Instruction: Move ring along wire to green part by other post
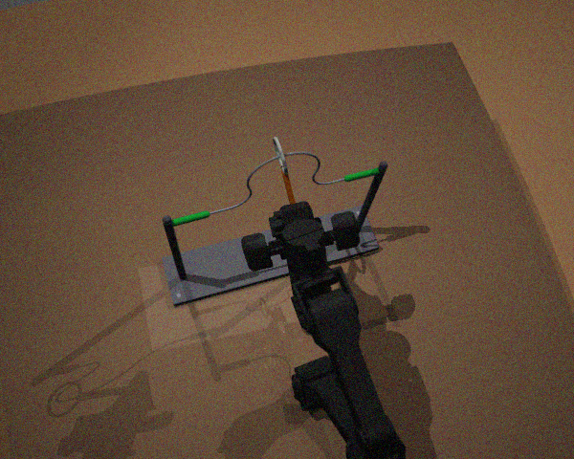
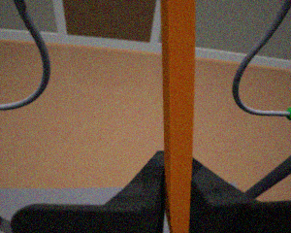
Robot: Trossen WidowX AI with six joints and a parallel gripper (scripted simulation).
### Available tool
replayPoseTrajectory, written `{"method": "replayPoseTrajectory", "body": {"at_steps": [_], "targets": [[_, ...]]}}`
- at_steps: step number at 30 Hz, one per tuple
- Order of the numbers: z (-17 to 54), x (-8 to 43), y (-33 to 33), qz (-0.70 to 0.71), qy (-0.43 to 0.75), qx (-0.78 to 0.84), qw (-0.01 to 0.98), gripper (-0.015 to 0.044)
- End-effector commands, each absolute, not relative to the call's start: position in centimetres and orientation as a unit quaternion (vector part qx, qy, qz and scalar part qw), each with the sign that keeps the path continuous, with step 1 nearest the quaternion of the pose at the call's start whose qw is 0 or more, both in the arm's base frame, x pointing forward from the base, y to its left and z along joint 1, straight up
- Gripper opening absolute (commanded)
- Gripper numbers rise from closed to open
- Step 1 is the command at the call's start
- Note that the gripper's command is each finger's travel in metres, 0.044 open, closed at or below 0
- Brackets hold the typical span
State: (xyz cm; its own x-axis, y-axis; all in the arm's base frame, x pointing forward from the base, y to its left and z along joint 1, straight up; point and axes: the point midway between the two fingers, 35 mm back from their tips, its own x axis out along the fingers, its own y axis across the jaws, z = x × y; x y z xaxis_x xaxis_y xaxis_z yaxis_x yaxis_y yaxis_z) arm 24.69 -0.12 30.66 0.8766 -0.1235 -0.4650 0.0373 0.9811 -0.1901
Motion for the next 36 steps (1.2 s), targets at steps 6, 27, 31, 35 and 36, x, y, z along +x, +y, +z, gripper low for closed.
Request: {"method": "replayPoseTrajectory", "body": {"at_steps": [6,27,31,35,36], "targets": [[30.9,24.6,-0.8,-0.061,0.232,-0.153,0.959,-0.015],[31.6,24.7,-2.4,-0.104,0.206,-0.312,0.922,-0.015],[31.8,24.7,-2.7,-0.111,0.2,-0.341,0.912,-0.015],[32.0,24.8,-3.0,-0.119,0.195,-0.37,0.901,-0.015],[32.1,24.8,-3.0,-0.121,0.193,-0.377,0.898,-0.015]]}}
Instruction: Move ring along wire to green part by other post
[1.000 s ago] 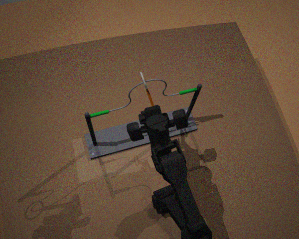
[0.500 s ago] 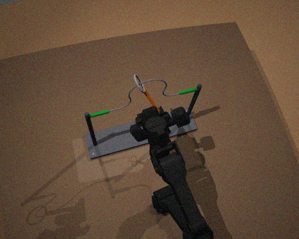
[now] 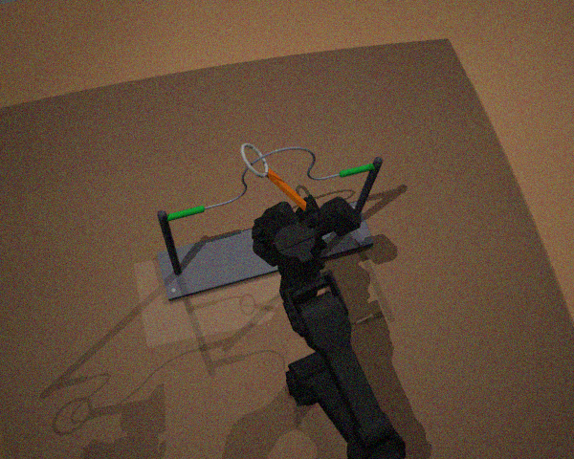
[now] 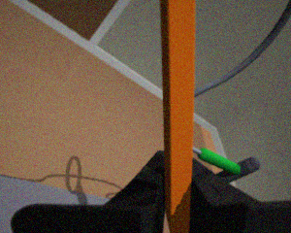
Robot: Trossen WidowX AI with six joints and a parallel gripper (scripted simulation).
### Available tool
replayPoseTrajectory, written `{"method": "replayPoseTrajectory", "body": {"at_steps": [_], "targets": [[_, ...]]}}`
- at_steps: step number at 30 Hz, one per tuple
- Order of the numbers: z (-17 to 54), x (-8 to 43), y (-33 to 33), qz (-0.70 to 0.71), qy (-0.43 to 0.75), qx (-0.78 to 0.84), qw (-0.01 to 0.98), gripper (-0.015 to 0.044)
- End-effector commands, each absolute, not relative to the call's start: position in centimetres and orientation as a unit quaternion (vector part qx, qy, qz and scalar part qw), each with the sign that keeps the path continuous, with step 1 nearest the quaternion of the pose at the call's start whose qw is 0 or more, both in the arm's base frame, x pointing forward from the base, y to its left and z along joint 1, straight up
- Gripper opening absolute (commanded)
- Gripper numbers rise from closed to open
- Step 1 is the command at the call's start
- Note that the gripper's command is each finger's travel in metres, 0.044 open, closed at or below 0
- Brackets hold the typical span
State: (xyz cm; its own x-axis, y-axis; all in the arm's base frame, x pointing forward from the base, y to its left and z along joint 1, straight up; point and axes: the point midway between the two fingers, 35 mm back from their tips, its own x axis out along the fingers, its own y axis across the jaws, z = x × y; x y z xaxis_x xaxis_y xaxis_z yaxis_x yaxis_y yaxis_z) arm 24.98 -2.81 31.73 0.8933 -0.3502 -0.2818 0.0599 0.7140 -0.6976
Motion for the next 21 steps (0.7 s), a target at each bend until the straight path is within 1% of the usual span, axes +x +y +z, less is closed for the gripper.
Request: {"method": "replayPoseTrajectory", "body": {"at_steps": [1,21], "targets": [[32.1,24.8,-3.1,-0.123,0.192,-0.384,0.895,-0.015],[33.4,24.8,-4.1,-0.158,0.159,-0.521,0.823,-0.015]]}}
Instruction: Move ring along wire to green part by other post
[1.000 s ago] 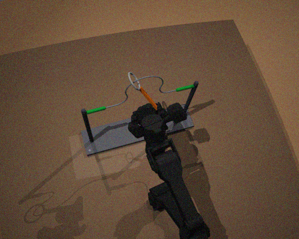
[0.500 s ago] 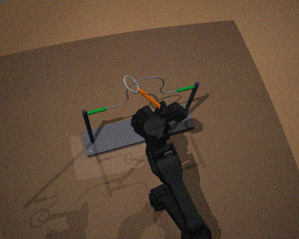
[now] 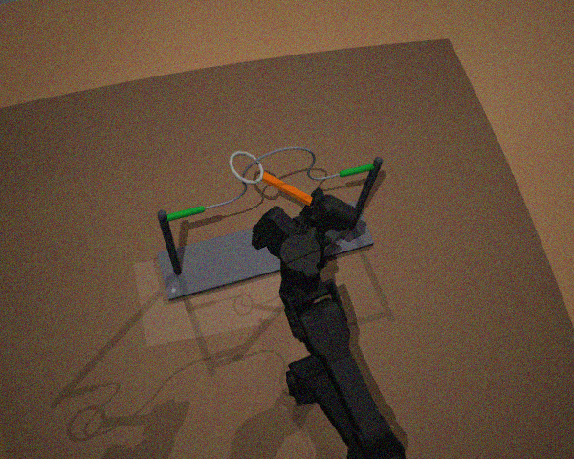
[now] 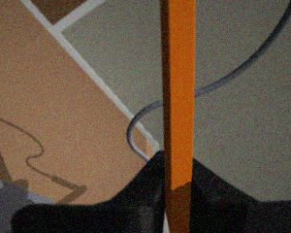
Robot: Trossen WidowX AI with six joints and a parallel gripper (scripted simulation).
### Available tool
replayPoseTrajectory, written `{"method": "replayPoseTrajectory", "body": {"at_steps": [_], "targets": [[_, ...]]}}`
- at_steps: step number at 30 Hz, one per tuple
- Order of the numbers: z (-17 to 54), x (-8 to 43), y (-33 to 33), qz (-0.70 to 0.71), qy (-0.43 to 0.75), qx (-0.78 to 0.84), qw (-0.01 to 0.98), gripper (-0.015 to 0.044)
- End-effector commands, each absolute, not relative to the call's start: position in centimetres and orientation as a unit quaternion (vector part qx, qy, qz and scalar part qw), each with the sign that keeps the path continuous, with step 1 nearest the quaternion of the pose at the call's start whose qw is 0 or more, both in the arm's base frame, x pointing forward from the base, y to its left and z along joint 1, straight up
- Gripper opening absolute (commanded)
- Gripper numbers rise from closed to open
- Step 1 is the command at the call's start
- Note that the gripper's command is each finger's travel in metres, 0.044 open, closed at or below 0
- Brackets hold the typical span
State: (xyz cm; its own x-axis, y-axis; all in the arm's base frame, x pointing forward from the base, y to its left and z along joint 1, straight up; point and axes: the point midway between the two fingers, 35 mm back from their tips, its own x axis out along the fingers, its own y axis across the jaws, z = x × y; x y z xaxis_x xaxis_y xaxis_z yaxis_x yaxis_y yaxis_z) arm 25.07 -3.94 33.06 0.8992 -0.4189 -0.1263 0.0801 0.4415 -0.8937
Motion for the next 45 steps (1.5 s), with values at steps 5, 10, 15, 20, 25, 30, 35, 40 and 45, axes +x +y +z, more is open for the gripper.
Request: {"method": "replayPoseTrajectory", "body": {"at_steps": [5,10,15,20,25,30,35,40,45], "targets": [[33.8,24.8,-4.3,-0.166,0.151,-0.553,0.802,-0.015],[34.2,24.8,-4.5,-0.174,0.142,-0.585,0.78,-0.015],[34.6,24.8,-4.6,-0.182,0.133,-0.615,0.756,-0.015],[35.0,24.8,-4.7,-0.189,0.124,-0.644,0.731,-0.015],[35.4,24.8,-4.8,-0.196,0.115,-0.671,0.706,-0.015],[35.7,24.8,-4.8,-0.202,0.106,-0.696,0.681,-0.015],[36.0,24.8,-4.8,-0.207,0.098,-0.717,0.658,-0.015],[36.1,24.8,-4.8,-0.212,0.091,-0.735,0.637,-0.015],[35.9,24.8,-4.9,-0.214,0.088,-0.743,0.628,-0.015]]}}
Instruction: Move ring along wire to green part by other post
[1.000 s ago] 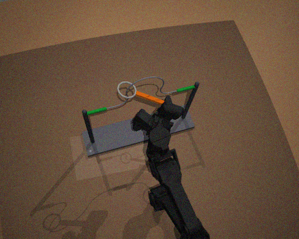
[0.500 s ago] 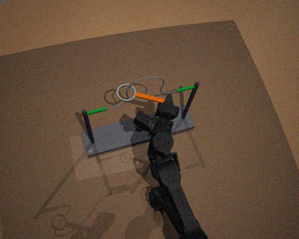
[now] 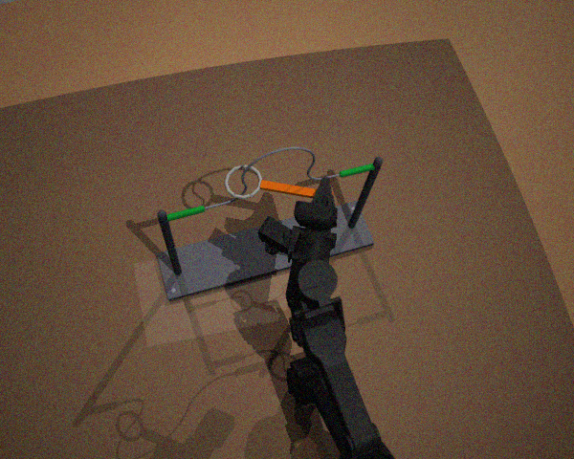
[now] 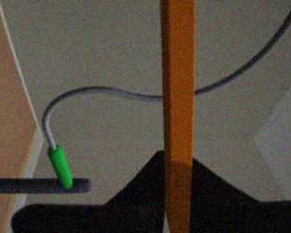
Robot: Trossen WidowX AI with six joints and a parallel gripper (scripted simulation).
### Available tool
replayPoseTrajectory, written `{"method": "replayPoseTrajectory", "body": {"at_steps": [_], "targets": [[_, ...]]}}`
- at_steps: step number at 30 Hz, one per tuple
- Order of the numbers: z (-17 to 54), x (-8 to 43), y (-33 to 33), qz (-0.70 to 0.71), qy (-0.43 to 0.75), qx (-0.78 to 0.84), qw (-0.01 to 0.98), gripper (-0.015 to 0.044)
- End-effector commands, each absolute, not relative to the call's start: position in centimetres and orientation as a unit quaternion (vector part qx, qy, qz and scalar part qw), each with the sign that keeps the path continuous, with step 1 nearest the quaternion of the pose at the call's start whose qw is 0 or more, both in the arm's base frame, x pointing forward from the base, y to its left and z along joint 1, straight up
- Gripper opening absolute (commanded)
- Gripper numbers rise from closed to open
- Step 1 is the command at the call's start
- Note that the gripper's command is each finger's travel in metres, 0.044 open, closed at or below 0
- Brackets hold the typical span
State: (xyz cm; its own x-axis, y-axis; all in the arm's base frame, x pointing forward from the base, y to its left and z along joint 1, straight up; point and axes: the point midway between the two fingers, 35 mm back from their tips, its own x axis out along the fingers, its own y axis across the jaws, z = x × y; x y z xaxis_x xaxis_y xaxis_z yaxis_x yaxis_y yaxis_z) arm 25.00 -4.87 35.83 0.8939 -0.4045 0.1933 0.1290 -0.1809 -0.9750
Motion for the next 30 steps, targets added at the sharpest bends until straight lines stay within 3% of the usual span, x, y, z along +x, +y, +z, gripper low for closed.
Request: {"method": "replayPoseTrajectory", "body": {"at_steps": [1,30], "targets": [[35.8,24.8,-4.9,-0.214,0.088,-0.744,0.627,-0.015],[28.4,24.9,-4.8,-0.18,0.138,-0.603,0.765,-0.015]]}}
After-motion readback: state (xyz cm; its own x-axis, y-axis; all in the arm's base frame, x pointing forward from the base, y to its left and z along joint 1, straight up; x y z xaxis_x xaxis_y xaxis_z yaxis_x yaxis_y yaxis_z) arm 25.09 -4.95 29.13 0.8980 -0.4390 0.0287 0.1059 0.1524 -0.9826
